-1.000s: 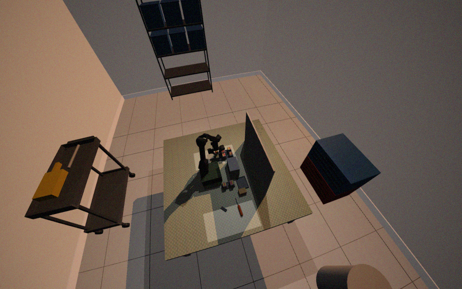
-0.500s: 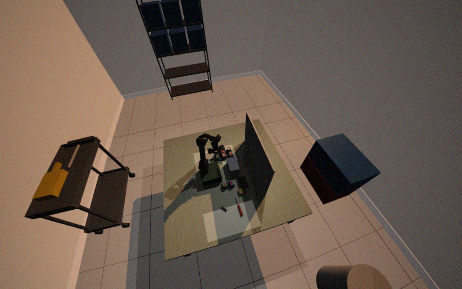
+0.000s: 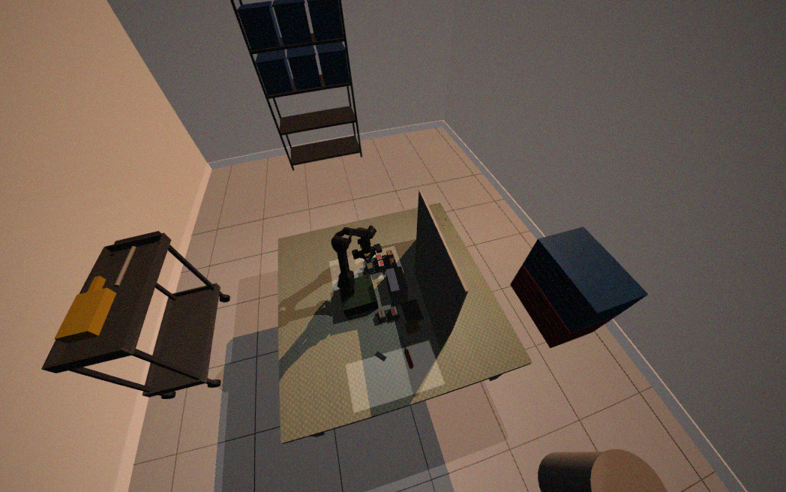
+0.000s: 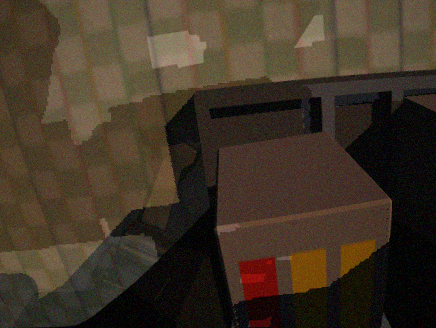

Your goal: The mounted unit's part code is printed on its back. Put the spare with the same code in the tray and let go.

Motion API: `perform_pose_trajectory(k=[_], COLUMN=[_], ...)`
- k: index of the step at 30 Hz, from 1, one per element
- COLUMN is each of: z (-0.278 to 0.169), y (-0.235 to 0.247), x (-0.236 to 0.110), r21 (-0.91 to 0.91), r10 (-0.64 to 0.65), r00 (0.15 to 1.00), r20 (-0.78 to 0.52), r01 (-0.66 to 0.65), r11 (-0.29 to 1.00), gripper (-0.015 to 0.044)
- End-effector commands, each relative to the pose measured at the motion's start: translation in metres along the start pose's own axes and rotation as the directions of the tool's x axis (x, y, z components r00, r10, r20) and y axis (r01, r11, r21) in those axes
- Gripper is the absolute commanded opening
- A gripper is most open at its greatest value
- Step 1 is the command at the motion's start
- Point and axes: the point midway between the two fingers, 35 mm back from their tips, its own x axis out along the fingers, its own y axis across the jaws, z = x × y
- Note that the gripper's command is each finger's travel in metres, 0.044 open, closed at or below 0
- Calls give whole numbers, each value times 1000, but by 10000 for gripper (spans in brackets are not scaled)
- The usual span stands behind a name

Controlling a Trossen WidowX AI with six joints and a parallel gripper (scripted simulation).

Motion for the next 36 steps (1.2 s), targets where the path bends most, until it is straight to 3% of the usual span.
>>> perform_pose_trajectory(k=[1, 4, 10, 23, 36], z=[2, 0, 1, -6, -33], y=[-3, -1, -2, -4, -44], x=[-29, -46, -48, -119, -124], r21=[-1, 0, 2, 0, 3], r10=[-16, -17, -16, -18, -47], r00=[1000, 1000, 1000, 1000, 999], r20=[9, 8, 17, 8, 12], r01=[16, 17, 16, 18, 47], r11=[1000, 1000, 1000, 1000, 999], gripper=[0, 0, 0, 0, 0])
